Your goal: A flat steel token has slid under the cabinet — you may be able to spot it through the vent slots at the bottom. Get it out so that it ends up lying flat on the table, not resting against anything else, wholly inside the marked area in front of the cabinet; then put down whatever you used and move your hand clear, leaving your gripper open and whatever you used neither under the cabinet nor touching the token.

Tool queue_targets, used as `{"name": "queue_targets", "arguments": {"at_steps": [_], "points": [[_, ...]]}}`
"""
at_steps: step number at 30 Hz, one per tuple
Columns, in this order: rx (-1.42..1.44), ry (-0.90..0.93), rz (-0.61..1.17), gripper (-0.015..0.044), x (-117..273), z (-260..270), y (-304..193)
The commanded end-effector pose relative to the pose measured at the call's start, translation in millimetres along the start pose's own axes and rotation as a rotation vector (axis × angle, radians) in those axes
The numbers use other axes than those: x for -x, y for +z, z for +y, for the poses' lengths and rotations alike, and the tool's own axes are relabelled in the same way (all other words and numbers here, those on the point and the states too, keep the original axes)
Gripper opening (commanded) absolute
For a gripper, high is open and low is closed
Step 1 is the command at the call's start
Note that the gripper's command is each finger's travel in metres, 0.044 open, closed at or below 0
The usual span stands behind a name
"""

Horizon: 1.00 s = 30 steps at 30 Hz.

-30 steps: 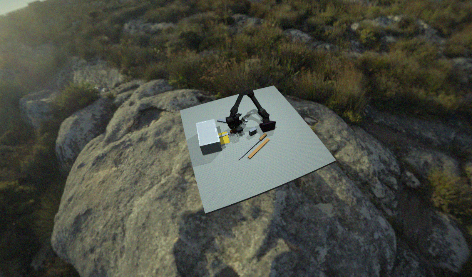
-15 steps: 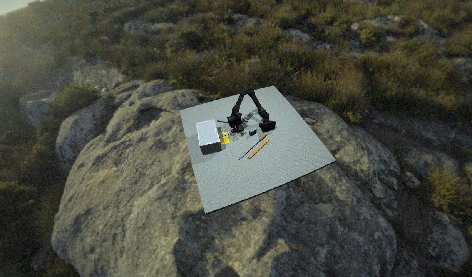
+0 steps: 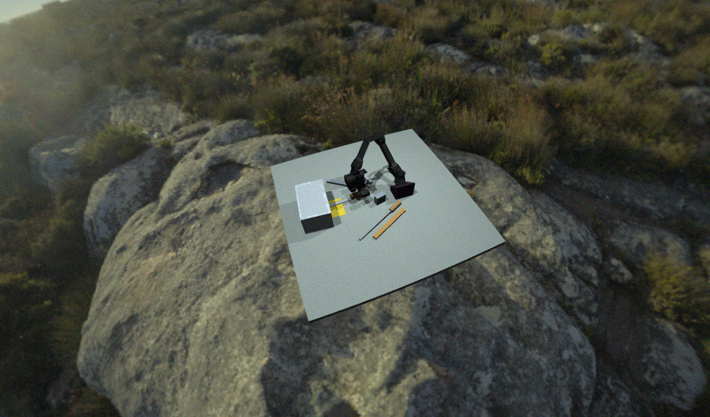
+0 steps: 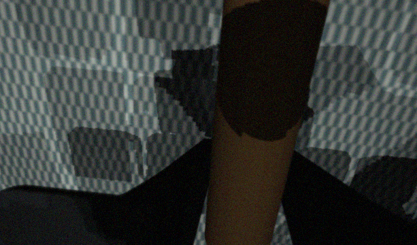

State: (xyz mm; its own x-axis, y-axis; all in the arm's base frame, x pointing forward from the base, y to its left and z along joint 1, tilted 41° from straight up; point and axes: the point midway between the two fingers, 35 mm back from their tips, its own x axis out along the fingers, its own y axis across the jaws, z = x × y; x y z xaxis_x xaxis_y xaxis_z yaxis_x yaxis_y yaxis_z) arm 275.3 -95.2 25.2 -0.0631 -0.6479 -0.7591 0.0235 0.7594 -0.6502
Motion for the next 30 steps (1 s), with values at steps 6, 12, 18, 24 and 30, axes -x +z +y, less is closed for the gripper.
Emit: {"name": "queue_targets", "arguments": {"at_steps": [6, 12, 18, 24, 30], "points": [[-0.001, 0.0, 0.005, 0.0, -0.7, 0.1, -14.1], [-0.001, 0.0, 0.006, 0.0, -0.8, 0.0, -21.1], [0.0, 0.0, 0.006, 0.0, -0.8, -0.2, -28.3], [0.0, 0.0, 0.006, 0.0, -0.8, -0.3, -35.7], [0.0, 0.0, 0.007, 0.0, -0.8, -0.4, -43.1]]}}
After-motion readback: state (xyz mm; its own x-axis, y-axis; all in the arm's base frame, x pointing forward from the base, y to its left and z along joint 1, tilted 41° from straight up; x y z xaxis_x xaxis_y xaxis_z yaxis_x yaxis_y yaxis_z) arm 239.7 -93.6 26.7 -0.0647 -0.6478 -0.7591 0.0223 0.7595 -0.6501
